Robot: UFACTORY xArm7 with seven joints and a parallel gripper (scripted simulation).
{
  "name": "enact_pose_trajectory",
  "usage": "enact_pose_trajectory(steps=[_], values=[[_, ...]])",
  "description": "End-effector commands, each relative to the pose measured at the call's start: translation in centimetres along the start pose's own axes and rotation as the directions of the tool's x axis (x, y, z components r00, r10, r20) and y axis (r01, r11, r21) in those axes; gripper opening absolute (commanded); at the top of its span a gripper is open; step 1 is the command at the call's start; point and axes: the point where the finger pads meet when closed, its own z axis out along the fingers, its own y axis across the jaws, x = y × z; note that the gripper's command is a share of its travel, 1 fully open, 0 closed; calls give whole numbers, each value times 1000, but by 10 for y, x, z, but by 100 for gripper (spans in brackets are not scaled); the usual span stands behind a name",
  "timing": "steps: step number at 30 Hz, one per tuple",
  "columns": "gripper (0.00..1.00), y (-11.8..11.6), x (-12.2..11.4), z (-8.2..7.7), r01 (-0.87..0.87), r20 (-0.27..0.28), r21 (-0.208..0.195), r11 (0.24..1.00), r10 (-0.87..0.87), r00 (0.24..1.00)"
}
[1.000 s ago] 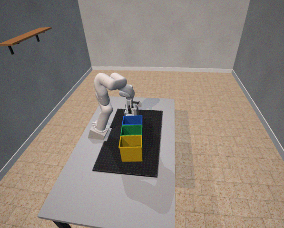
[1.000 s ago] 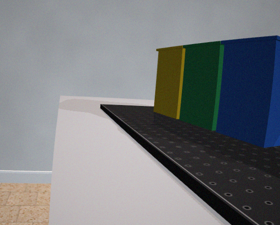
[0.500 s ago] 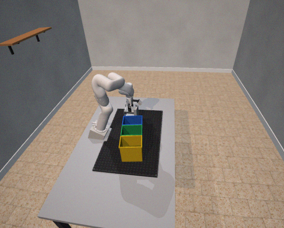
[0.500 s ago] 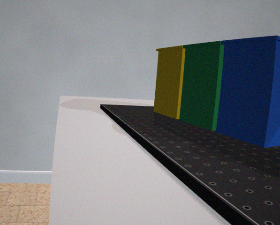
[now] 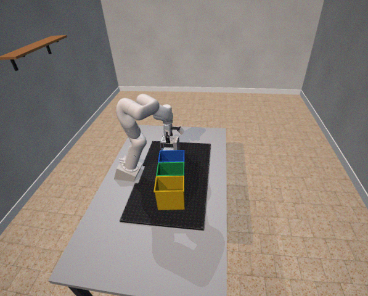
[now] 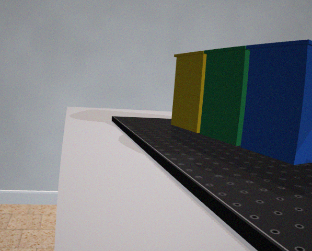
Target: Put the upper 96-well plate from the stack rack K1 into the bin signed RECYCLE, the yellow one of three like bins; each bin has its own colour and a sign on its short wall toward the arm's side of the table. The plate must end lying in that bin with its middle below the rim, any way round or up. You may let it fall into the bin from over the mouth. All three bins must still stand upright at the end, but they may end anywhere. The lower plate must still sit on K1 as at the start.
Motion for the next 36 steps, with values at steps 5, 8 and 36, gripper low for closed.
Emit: enact_pose_trajectory(steps=[5, 8, 36], values=[[0, -1, 1, -17, 0, -2, 4, 1000, 0, 1000], [0, -1, 1, -22, 0, -2, 4, 1000, 0, 1000], [0, -1, 1, -62, 0, -2, 4, 1000, 0, 1000]])
